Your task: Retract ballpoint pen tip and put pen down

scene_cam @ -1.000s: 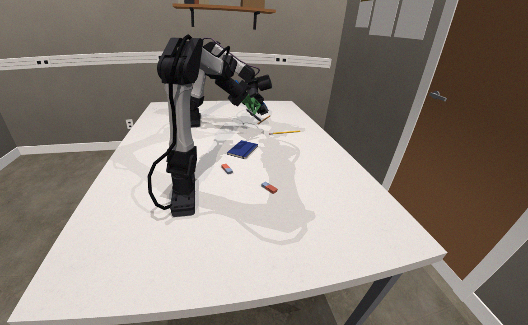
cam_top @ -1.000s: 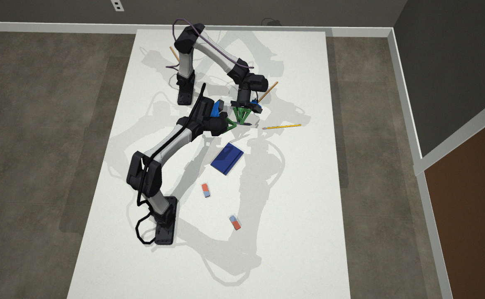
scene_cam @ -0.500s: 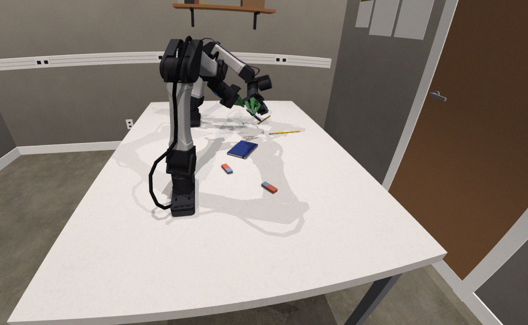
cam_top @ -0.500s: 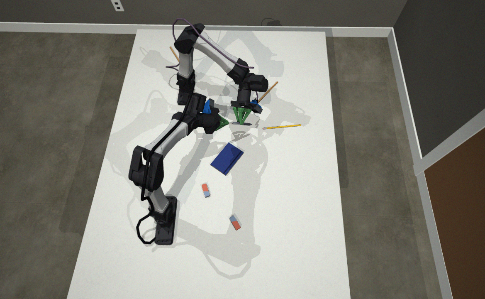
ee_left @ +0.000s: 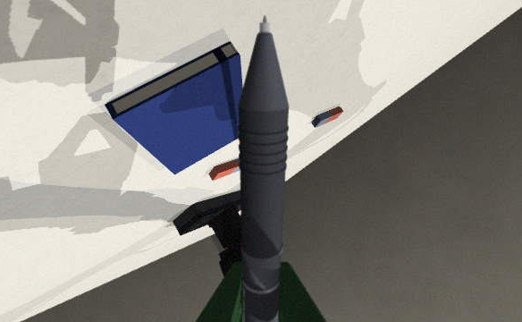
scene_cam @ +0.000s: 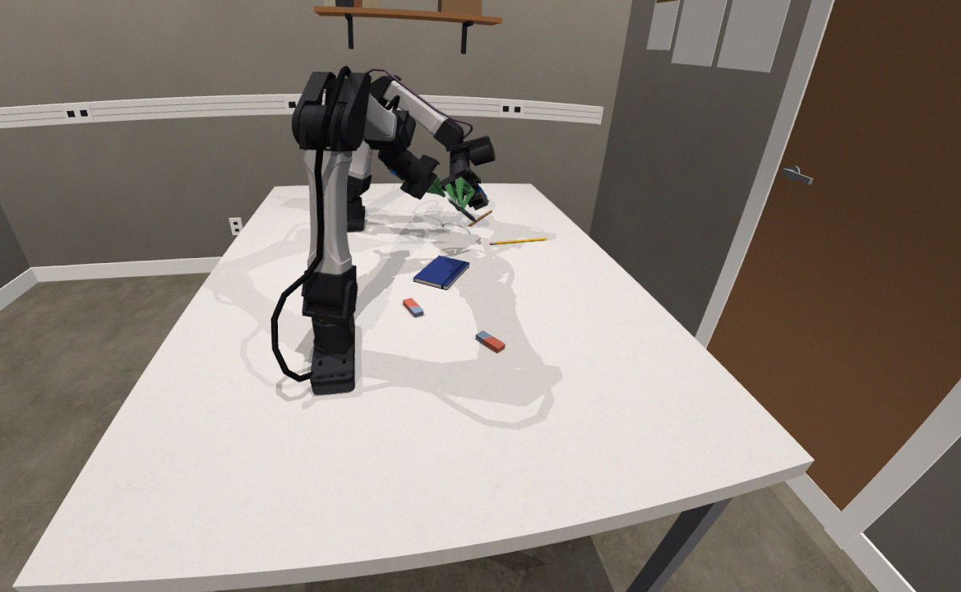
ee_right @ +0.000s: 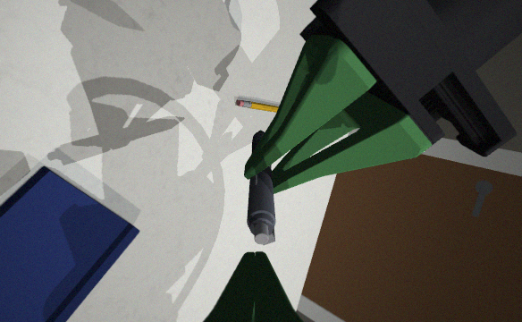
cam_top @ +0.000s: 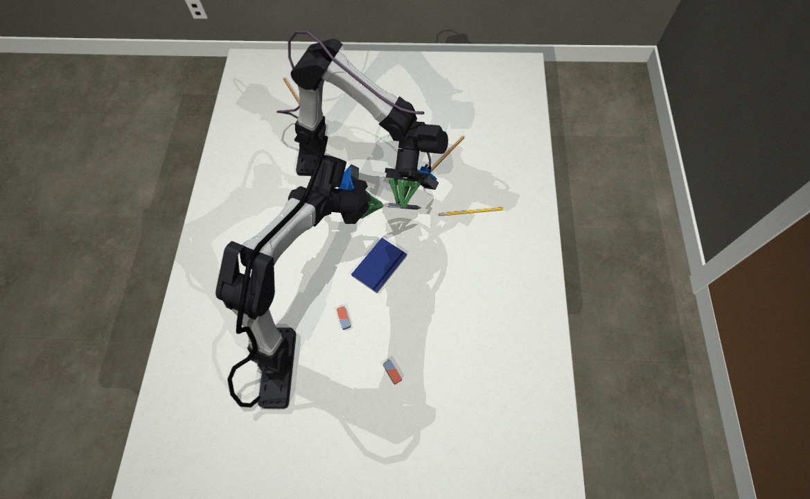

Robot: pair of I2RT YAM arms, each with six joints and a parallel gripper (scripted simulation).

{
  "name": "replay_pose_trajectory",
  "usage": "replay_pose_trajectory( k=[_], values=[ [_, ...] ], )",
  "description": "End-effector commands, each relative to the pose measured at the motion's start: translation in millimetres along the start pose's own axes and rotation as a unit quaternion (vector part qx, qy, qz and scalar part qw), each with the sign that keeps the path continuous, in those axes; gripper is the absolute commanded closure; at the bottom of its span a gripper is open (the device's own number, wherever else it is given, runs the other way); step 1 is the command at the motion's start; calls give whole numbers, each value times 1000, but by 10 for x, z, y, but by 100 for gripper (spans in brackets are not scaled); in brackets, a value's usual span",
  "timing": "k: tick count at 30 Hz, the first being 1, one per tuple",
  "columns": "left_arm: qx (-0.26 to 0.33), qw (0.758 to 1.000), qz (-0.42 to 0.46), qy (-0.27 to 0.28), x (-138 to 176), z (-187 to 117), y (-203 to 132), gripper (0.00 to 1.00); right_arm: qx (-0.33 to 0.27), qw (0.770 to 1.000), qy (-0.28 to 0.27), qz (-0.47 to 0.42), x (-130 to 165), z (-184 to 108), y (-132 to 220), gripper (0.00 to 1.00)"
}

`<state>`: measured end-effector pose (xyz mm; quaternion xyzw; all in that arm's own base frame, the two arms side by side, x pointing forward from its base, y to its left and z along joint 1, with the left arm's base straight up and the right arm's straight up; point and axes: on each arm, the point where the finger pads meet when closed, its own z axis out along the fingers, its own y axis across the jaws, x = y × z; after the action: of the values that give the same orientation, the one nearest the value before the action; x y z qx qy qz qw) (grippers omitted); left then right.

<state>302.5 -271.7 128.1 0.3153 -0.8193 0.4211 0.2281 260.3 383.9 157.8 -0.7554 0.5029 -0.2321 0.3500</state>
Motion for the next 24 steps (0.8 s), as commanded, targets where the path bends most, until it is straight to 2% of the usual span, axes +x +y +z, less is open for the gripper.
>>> replay_pose_trajectory(
  k=[1, 10, 11, 12, 24],
  values=[
    [-4, 1000, 0, 13, 24, 55, 23, 88, 1, 1000, -2, -2, -15, 73, 12, 99],
    [-4, 1000, 0, 13, 24, 55, 23, 88, 0, 1000, -1, -3, -4, 106, 22, 99],
    [-4, 1000, 0, 13, 24, 55, 23, 88, 11, 1000, -5, 4, -5, 46, -75, 99],
    [-4, 1000, 0, 13, 24, 55, 23, 88, -1, 1000, 1, -2, 14, 127, 26, 99],
    [-4, 1000, 0, 13, 24, 55, 23, 88, 1, 1000, -1, -3, 2, 161, 18, 99]
  ],
)
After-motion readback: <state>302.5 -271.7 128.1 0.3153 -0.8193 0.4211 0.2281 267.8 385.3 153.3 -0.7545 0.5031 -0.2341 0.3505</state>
